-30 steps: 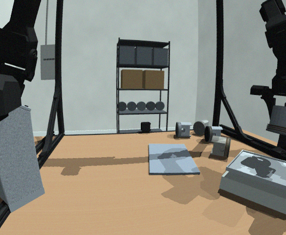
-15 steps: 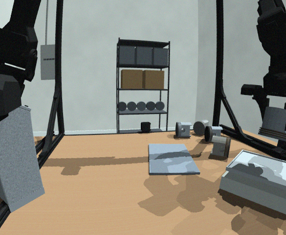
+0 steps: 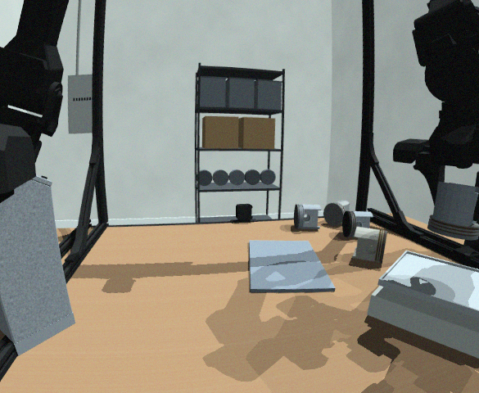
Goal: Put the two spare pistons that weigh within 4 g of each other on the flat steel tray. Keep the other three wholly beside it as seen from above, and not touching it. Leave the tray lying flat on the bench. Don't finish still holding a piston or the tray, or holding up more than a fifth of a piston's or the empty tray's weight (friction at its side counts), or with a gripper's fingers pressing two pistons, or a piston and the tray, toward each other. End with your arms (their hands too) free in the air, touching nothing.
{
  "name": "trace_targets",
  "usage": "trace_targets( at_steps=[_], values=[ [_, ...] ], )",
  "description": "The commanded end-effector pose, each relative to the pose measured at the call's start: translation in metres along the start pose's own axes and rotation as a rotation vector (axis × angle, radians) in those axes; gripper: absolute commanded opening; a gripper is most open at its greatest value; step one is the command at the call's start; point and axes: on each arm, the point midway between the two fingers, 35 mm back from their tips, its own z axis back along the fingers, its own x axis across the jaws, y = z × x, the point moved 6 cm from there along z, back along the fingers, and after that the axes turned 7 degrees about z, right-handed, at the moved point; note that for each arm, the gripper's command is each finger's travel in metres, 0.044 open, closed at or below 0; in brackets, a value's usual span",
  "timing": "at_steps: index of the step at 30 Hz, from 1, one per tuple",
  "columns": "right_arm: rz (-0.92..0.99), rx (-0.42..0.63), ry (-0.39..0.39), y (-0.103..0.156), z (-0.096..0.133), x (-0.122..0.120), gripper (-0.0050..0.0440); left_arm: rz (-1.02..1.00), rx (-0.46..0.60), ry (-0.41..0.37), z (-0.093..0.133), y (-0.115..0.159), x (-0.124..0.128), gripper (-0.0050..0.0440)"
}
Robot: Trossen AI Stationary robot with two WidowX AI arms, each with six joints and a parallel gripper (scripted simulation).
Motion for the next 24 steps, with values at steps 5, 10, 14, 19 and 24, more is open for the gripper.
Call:
trace_targets(
  at_steps=[5,10,14,19,24],
  values=[
    [0.001,0.001,-0.002,0.0,0.0,0.0,0.044,-0.008,0.096,-0.014,-0.006,-0.008,-0.001,0.0158],
    [0.001,0.001,-0.002,0.0,0.0,0.0,0.044,-0.008,0.096,-0.014,-0.011,-0.007,-0.001,0.0158],
    [0.001,0.001,-0.002,0.0,0.0,0.0,0.044,-0.008,0.096,-0.014,-0.018,-0.007,-0.001,0.0158],
    [0.001,0.001,-0.002,0.0,0.0,0.0,0.044,-0.008,0.096,-0.014,-0.026,-0.007,-0.001,0.0158],
    [0.001,0.001,-0.002,0.0,0.0,0.0,0.044,-0.008,0.096,-0.014,-0.035,-0.007,-0.001,0.0158]
  ],
)
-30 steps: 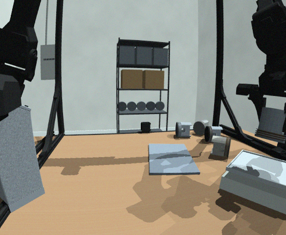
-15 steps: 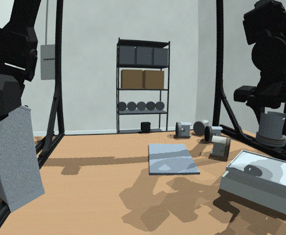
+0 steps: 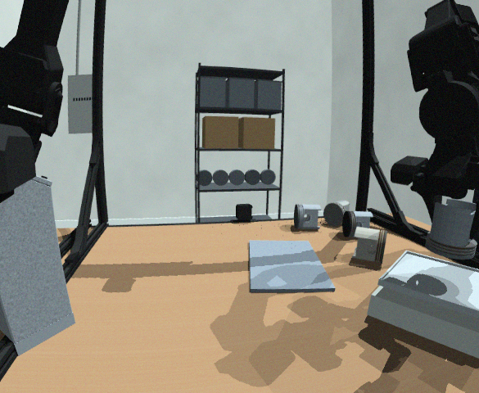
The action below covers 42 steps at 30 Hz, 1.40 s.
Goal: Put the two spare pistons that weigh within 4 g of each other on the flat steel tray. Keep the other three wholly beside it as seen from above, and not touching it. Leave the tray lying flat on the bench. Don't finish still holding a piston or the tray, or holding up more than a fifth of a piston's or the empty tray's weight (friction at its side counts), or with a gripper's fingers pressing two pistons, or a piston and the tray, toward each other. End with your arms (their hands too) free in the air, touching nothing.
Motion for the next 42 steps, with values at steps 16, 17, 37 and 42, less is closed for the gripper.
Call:
trace_targets(
  at_steps=[16,17,37,42],
  values=[
    [0.001,0.001,-0.002,0.0,0.0,0.0,0.044,0.006,0.008,-0.002,-0.03,0.0,0.001,0.0158],
    [0.001,0.001,-0.002,0.0,0.0,0.0,0.044,0.006,0.008,-0.002,-0.032,0.0,0.001,0.0158],
    [0.001,0.001,-0.002,0.0,0.0,0.0,0.044,0.006,0.008,-0.002,-0.053,-0.002,0.0,0.0378],
    [0.001,0.001,-0.002,0.0,0.0,0.0,0.044,0.006,0.008,-0.002,-0.053,-0.002,0.0,0.0378]
  ],
)
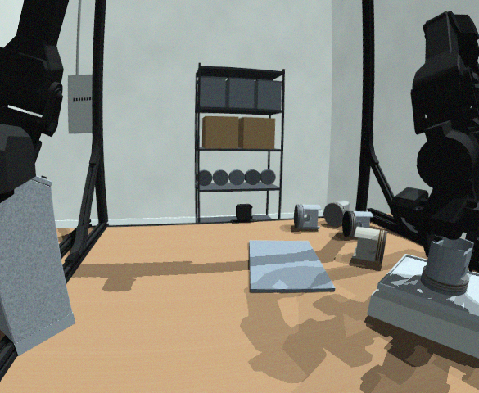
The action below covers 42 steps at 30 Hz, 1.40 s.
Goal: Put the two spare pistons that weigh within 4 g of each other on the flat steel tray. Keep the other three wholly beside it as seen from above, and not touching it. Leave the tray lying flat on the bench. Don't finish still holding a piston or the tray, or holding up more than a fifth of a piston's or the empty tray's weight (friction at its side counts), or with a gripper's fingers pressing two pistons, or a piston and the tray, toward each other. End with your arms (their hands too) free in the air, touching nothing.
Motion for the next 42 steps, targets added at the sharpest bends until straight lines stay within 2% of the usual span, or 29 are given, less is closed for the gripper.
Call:
trace_targets(
  at_steps=[1,15,42],
  values=[
    [0.001,0.001,-0.002,0.0,0.0,0.0,0.044,0.004,0.003,-0.002,-0.001,0.0,0.0,0.0378],
    [0.001,0.001,-0.002,0.0,0.0,0.0,0.044,0.004,0.003,-0.002,-0.001,0.0,0.0,0.0378],
    [0.001,0.001,-0.002,0.0,0.0,0.0,0.044,0.004,0.003,-0.002,0.04,0.0,0.0,0.0378]
  ],
)
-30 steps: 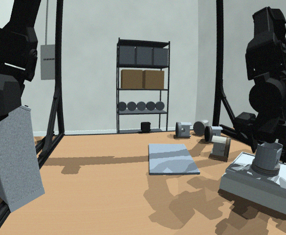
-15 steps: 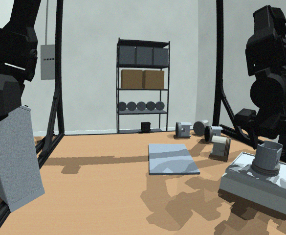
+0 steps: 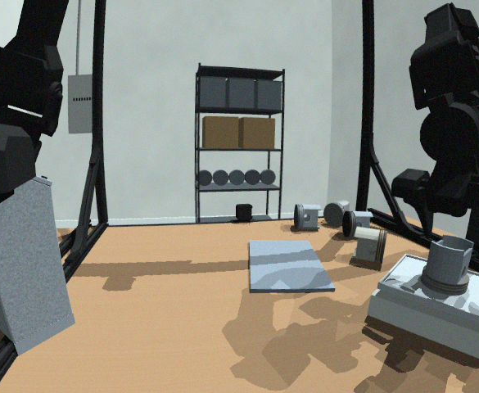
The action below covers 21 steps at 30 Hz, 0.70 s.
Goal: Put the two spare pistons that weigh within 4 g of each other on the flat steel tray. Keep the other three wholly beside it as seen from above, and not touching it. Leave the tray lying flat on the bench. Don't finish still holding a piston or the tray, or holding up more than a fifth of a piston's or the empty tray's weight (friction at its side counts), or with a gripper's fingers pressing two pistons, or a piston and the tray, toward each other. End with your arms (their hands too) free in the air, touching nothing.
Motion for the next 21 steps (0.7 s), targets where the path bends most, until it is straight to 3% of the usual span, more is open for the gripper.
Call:
trace_targets(
  at_steps=[1,21],
  values=[
    [0.001,0.001,-0.002,0.0,0.0,0.0,0.044,-0.006,-0.013,-0.001,0.011,-0.001,-0.001,0.0378],
    [0.001,0.001,-0.002,0.0,0.0,0.0,0.044,-0.007,-0.018,0.0,0.04,0.001,-0.001,0.0378]
  ],
)
